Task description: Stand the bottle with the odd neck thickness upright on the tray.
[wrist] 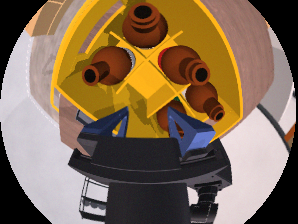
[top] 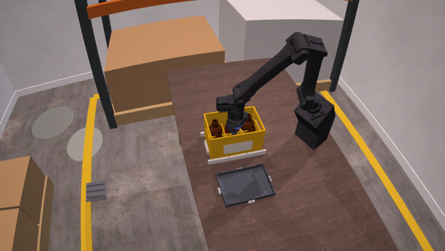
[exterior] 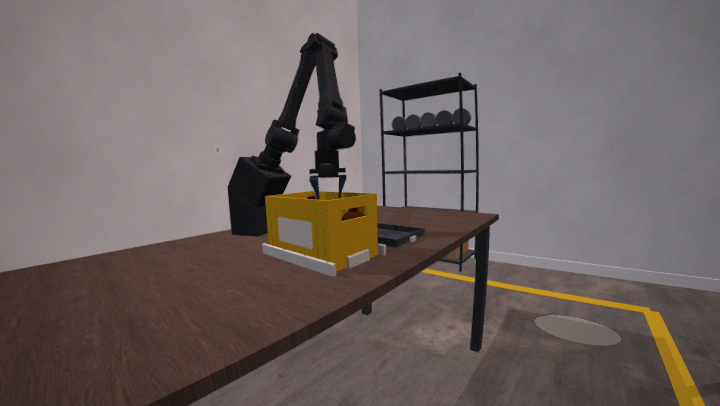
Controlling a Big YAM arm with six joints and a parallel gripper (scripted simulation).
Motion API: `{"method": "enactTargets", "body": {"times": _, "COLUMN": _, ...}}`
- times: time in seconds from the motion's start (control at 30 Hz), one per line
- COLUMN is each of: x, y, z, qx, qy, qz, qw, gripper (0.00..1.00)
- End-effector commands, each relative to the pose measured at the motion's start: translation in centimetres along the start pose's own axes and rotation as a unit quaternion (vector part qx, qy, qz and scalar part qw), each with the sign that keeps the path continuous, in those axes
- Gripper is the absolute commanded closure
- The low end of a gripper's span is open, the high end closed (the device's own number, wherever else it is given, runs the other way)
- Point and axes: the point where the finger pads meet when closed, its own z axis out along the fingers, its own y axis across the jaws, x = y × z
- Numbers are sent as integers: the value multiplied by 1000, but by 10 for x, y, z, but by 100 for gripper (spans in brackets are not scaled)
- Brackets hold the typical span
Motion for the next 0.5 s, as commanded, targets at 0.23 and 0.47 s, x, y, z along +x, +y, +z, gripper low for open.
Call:
{"method": "enactTargets", "body": {"times": 0.23, "x": -18, "y": 14, "z": -42, "qx": -14, "qy": -22, "qz": -8, "qw": 1000, "gripper": 39}}
{"method": "enactTargets", "body": {"times": 0.47, "x": -18, "y": 14, "z": -68, "qx": -14, "qy": -23, "qz": -9, "qw": 1000, "gripper": 39}}
